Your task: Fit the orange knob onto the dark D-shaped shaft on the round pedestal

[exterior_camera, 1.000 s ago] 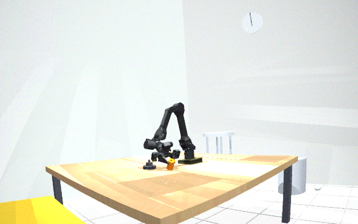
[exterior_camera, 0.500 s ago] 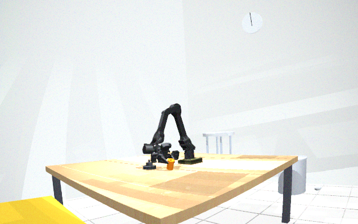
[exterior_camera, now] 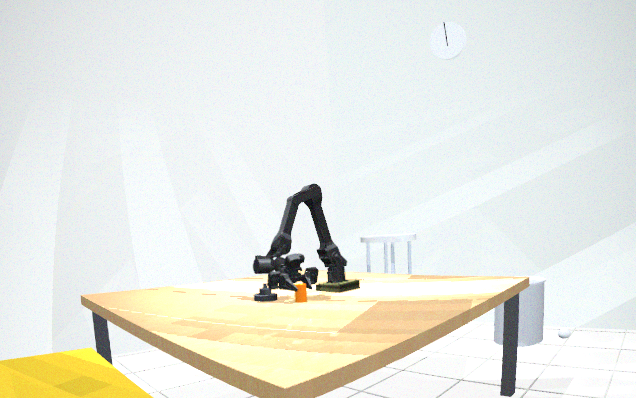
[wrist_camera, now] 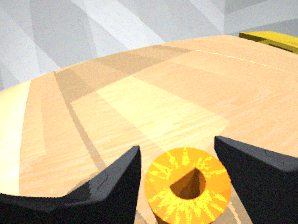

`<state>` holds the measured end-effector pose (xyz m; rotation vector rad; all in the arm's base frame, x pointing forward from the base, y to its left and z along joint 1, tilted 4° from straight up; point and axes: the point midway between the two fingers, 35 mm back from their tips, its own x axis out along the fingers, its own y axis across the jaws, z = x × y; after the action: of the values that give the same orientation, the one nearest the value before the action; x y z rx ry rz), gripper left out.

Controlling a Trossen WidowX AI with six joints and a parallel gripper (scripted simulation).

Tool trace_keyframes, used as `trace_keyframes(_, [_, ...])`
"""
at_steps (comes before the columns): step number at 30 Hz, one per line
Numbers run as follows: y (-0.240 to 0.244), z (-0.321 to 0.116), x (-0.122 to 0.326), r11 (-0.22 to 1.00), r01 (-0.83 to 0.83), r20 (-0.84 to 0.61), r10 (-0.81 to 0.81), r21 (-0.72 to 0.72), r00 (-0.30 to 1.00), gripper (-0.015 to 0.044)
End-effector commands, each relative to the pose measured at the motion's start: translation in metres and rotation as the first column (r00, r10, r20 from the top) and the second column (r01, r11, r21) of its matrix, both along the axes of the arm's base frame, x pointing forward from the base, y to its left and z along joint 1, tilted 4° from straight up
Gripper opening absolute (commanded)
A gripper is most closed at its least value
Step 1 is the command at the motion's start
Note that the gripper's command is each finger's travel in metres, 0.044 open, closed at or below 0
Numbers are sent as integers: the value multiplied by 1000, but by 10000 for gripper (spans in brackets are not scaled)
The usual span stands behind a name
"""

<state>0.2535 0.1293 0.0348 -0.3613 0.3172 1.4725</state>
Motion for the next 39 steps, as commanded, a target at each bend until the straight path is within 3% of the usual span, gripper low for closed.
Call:
trace_keyframes(1, [0, 0, 0, 1000, 1, -3, -1, 1, 1000, 260])
trace_keyframes(16, [0, 0, 0, 1000, 1, -3, -1, 1, 1000, 260])
trace_keyframes(23, [0, 0, 0, 1000, 1, -3, -1, 1, 1000, 440])
trace_keyframes(32, [0, 0, 0, 1000, 1, -3, -1, 1, 1000, 440])
trace_keyframes(39, [4, 72, -2, 1000, 0, 1, 0, 0, 1000, 440])
